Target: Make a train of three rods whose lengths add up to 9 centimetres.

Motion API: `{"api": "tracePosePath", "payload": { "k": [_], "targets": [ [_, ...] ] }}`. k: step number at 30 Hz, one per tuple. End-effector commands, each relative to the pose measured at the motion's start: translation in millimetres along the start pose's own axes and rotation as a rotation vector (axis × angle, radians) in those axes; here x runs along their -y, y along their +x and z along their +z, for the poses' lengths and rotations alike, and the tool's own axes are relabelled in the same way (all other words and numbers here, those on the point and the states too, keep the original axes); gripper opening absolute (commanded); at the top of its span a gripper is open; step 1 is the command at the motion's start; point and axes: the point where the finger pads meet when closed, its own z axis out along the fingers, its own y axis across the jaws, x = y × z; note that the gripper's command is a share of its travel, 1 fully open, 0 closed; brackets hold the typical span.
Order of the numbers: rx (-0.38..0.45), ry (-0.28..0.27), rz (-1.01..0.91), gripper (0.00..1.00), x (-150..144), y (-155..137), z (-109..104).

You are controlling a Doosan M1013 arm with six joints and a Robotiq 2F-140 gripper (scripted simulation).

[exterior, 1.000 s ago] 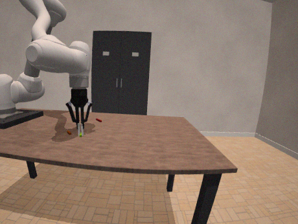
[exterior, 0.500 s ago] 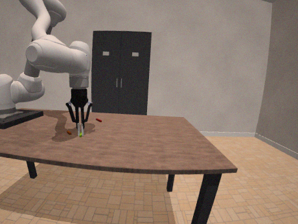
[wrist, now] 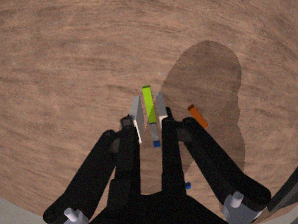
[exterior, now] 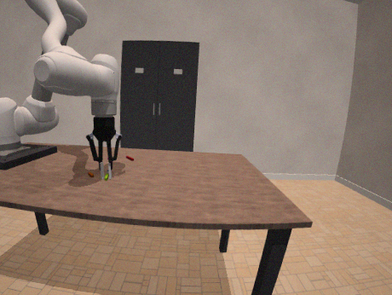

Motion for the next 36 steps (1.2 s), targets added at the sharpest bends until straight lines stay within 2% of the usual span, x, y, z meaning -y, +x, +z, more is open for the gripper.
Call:
{"api": "tracePosePath", "payload": {
  "k": [1,10,17,19,28,36],
  "targets": [
    [0.000,0.000,0.000,0.15,0,0,0],
    [0.000,0.000,0.000,0.15,0,0,-10],
    [0.000,0.000,0.000,0.15,0,0,-43],
    [0.000,0.000,0.000,0.15,0,0,-43],
    [0.000,0.000,0.000,0.15,0,0,-84],
    [0.000,0.000,0.000,0.15,0,0,-90]
  ]
}}
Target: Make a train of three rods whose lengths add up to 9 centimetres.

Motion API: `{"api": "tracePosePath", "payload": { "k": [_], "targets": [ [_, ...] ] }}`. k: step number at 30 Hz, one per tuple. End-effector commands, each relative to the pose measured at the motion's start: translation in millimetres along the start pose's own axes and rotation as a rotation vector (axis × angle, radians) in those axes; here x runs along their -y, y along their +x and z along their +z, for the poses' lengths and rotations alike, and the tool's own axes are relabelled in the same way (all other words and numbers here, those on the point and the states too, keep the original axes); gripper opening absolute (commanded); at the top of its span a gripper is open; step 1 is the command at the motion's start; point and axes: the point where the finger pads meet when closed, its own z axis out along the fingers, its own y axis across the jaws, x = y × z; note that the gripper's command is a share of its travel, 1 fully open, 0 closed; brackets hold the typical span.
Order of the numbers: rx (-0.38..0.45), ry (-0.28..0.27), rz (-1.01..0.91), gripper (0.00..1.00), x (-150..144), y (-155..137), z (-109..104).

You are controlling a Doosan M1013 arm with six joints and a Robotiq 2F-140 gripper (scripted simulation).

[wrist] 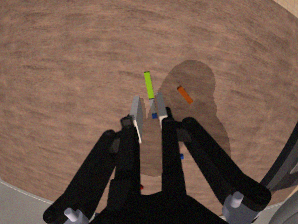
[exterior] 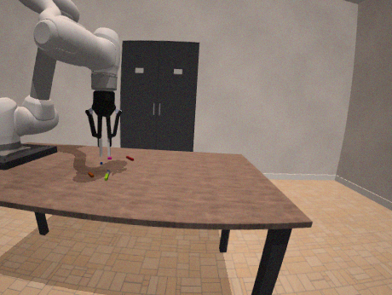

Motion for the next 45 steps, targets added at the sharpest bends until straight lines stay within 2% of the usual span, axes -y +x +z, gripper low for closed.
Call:
{"api": "tracePosePath", "payload": {
  "k": [1,25,32,34,45],
  "targets": [
    [0.000,0.000,0.000,1.00,0,0,0],
    [0.000,0.000,0.000,1.00,0,0,-3],
    [0.000,0.000,0.000,1.00,0,0,-24],
    [0.000,0.000,0.000,1.00,0,0,-24],
    [0.000,0.000,0.000,1.00,0,0,-69]
  ]
}}
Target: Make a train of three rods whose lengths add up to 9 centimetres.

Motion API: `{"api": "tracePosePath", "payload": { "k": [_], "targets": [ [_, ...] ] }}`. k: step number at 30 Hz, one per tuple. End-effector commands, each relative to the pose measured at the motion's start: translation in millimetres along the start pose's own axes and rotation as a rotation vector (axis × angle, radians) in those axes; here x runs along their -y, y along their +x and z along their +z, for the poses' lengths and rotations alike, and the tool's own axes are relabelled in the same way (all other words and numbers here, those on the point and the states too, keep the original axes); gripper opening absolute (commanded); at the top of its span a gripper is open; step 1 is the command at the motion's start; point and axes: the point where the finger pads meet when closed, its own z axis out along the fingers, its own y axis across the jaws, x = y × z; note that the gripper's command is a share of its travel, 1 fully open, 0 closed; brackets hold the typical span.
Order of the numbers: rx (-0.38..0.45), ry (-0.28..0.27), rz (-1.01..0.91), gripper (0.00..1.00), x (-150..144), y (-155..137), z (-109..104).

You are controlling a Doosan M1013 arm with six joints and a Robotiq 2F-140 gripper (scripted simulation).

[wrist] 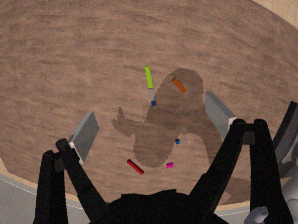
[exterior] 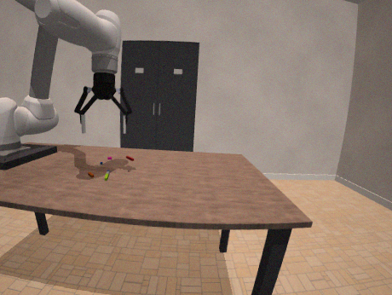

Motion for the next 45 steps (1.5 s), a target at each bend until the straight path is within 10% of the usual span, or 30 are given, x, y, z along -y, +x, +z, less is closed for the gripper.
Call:
{"api": "tracePosePath", "payload": {
  "k": [1,45],
  "targets": [
    [0.000,0.000,0.000,1.00,0.0,0.0,-10.0],
    [0.000,0.000,0.000,1.00,0.0,0.0,-14.4]
  ]
}}
